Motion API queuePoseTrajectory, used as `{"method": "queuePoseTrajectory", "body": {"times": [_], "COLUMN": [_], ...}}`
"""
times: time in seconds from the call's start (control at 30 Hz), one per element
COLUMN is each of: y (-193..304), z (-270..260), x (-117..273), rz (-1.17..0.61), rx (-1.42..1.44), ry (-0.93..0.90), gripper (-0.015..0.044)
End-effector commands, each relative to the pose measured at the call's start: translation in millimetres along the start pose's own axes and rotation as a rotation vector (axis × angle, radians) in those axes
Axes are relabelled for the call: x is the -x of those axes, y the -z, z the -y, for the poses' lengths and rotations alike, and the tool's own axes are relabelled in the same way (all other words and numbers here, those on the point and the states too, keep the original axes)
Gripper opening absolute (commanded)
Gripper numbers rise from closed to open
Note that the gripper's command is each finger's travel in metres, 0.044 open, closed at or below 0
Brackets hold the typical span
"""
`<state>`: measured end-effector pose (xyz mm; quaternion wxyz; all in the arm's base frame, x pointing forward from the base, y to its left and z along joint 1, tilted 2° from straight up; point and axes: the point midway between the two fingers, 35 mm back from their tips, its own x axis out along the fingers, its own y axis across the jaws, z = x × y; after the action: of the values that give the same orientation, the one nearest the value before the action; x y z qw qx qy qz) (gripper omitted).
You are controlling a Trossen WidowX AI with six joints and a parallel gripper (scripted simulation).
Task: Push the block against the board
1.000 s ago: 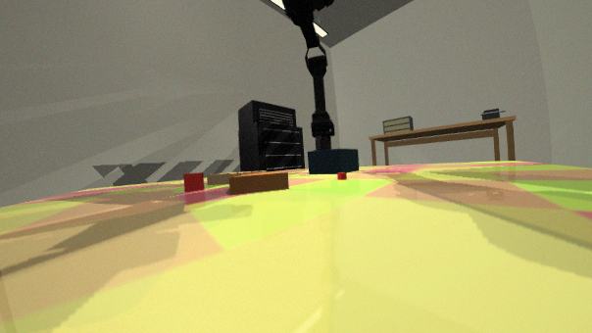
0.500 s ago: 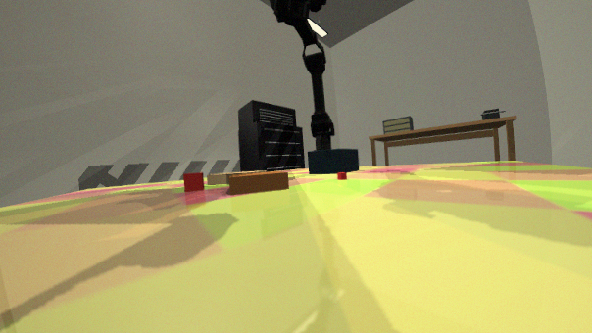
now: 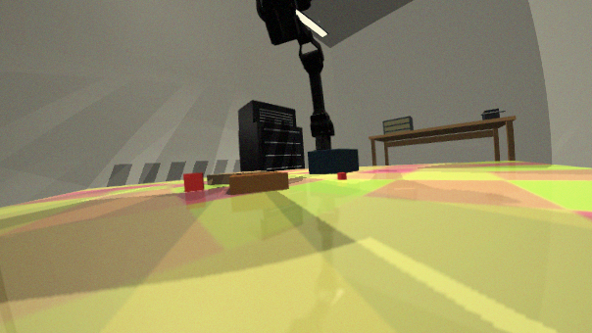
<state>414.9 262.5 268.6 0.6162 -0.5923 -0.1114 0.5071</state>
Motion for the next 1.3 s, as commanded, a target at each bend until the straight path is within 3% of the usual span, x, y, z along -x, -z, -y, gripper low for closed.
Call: {"method": "queuePoseTrajectory", "body": {"times": [0.0,1.27], "y": [20,135], "z": [-14,-115], "x": [-7,-14], "rz": [-0.049,-0.555], "rx": [-0.14,-1.33], "ry": [-0.044,-0.181], "gripper": [0.0,0.0]}}
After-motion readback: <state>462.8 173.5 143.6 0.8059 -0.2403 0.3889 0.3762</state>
